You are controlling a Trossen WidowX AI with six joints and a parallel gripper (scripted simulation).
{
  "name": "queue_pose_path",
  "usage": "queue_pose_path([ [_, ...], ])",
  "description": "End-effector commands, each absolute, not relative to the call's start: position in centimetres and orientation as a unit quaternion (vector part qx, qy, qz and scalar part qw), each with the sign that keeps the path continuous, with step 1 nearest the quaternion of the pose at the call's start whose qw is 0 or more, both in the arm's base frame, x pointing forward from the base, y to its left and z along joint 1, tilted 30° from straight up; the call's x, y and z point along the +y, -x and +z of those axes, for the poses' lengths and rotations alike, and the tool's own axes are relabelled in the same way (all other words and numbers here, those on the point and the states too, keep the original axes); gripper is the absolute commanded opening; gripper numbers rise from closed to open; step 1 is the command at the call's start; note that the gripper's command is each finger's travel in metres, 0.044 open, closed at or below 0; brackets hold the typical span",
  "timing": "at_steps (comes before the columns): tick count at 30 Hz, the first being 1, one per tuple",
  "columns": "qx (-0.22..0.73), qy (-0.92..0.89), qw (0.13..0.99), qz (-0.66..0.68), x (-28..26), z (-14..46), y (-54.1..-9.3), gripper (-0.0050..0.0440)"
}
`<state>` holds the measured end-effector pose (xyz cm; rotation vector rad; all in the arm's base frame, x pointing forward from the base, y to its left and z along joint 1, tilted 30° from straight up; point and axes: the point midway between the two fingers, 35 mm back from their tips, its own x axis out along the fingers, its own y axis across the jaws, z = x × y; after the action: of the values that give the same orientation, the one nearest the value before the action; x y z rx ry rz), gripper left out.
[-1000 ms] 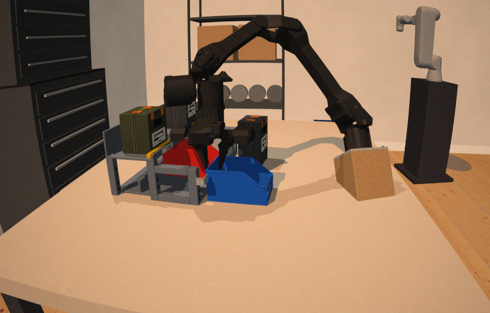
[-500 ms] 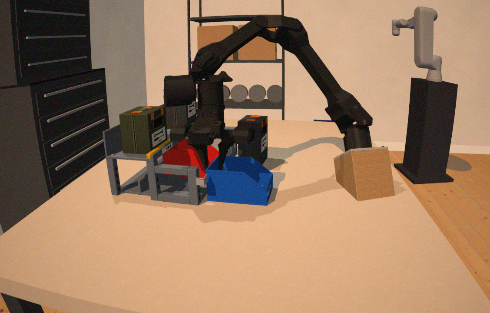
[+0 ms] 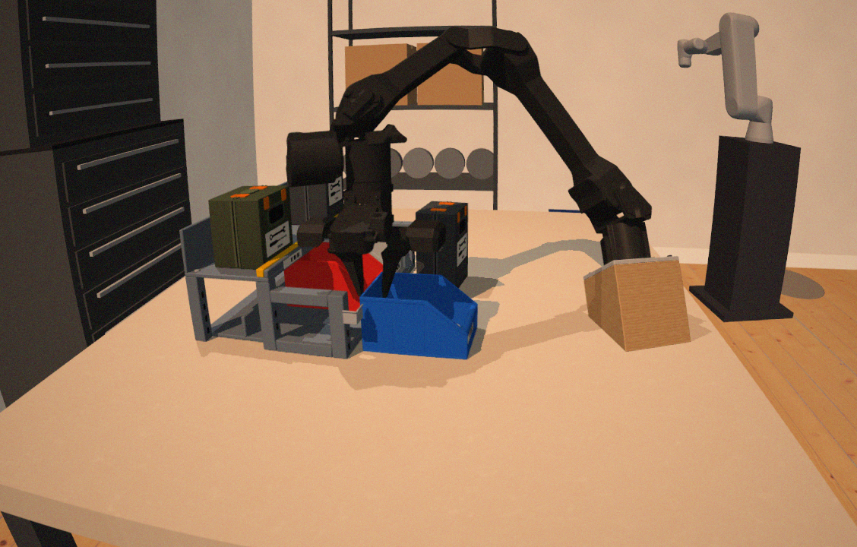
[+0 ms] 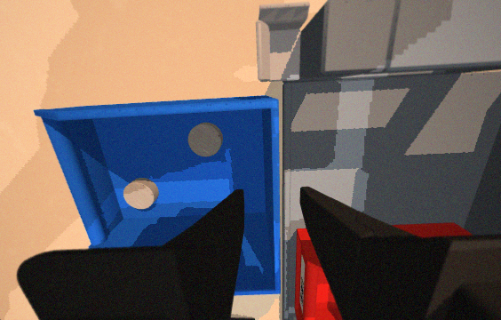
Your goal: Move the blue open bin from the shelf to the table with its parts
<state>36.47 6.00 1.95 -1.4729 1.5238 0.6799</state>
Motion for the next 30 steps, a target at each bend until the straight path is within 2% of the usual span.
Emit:
queue_pose_path([
  [1, 0.608, 0.595, 0.45, 0.271, 6.2, 2.6, -36.8, 0.015],
  [15, 0.608, 0.595, 0.45, 0.271, 6.2, 2.6, -36.8, 0.015],
  [20, 0.609, 0.597, 0.448, 0.271, 8.8, 7.4, -36.2, 0.015],
  [30, 0.609, 0.597, 0.448, 0.271, 8.8, 7.4, -36.2, 0.015],
])
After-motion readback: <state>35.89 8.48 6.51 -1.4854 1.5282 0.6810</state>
